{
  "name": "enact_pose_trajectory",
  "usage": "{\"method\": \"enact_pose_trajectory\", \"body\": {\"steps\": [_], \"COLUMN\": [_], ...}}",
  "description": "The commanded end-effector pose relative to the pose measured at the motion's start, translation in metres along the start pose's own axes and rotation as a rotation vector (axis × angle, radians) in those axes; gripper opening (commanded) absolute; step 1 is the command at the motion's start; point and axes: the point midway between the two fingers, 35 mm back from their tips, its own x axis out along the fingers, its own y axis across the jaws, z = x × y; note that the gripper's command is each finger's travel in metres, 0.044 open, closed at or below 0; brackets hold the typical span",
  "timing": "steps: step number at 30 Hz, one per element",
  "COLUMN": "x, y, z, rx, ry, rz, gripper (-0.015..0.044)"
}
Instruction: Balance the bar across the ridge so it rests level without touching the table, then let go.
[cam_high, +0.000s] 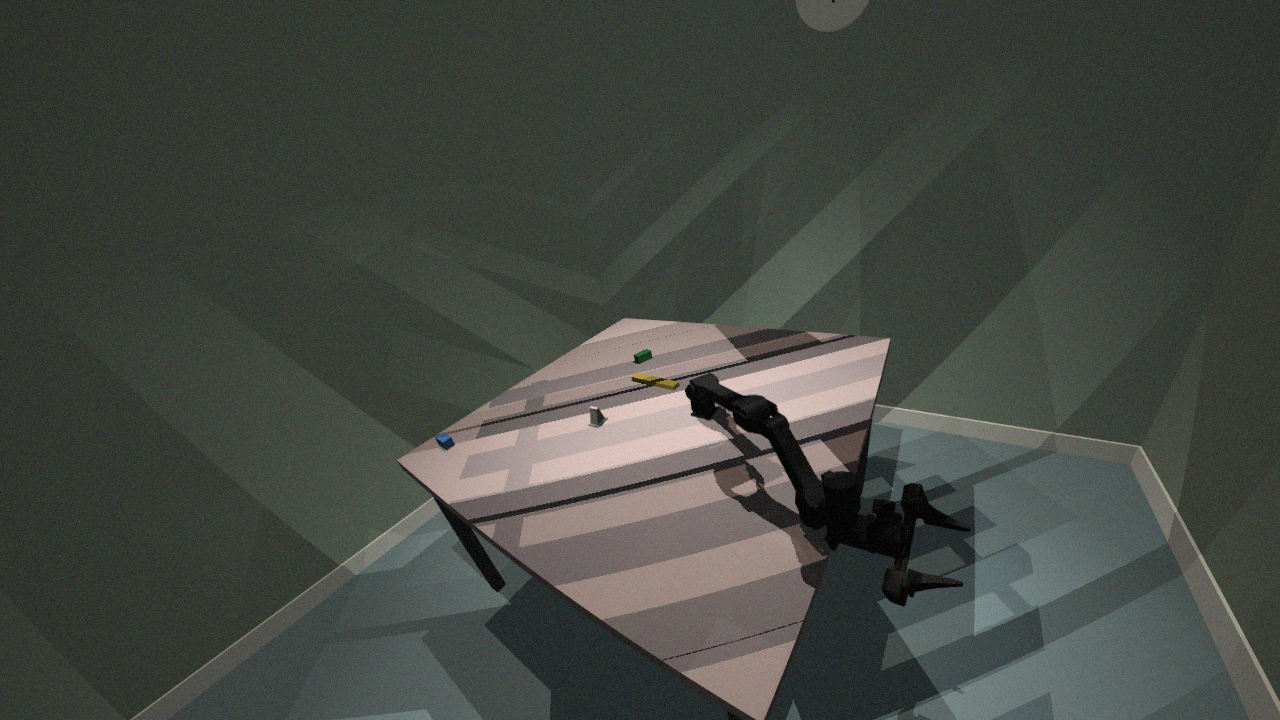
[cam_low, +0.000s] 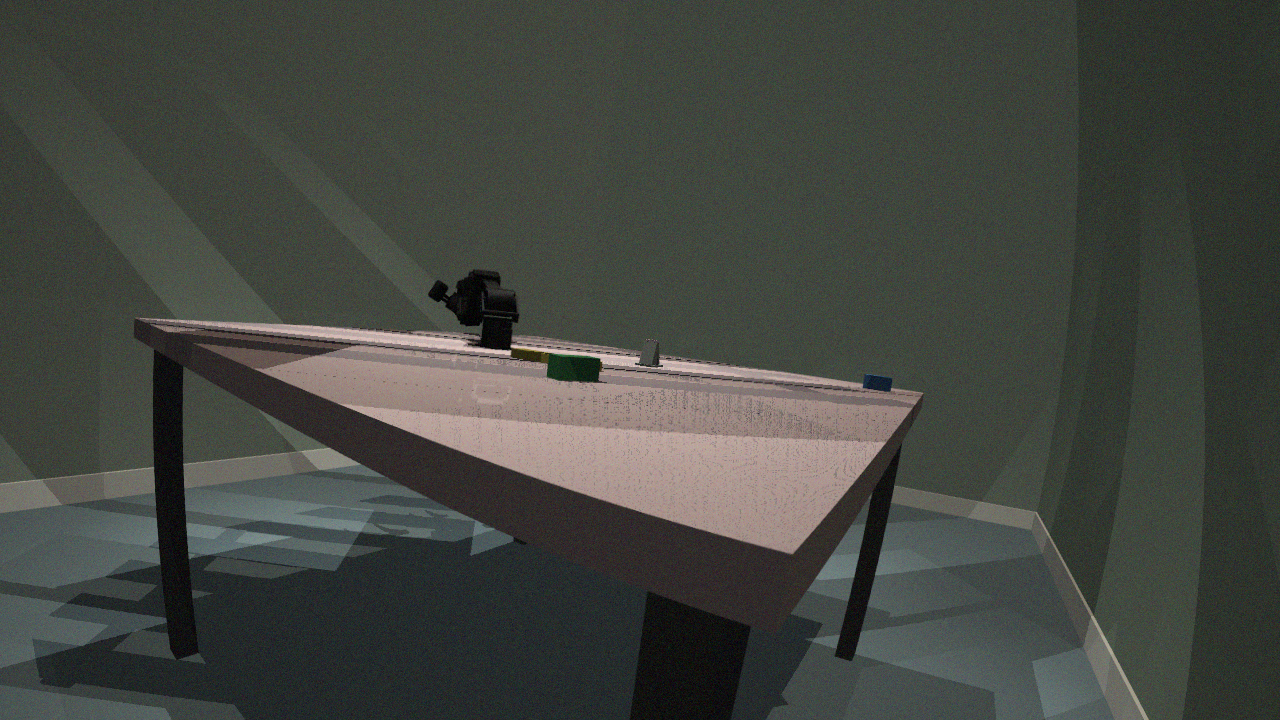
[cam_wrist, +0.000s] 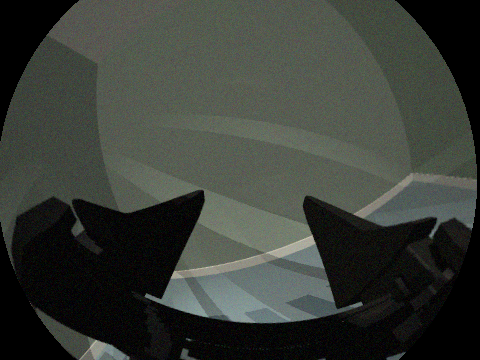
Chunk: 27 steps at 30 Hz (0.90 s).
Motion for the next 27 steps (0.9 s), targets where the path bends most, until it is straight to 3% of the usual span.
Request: {"method": "enact_pose_trajectory", "body": {"steps": [1, 4, 27], "x": [0.000, -0.005, -0.121], "y": [-0.001, -0.011, -0.167], "z": [0.000, 0.006, 0.118], "rx": [-0.001, -0.010, -0.166], "ry": [0.000, 0.001, 0.012], "rz": [-0.001, -0.023, -0.428], "gripper": [0.0374, 0.0315, 0.0315]}}
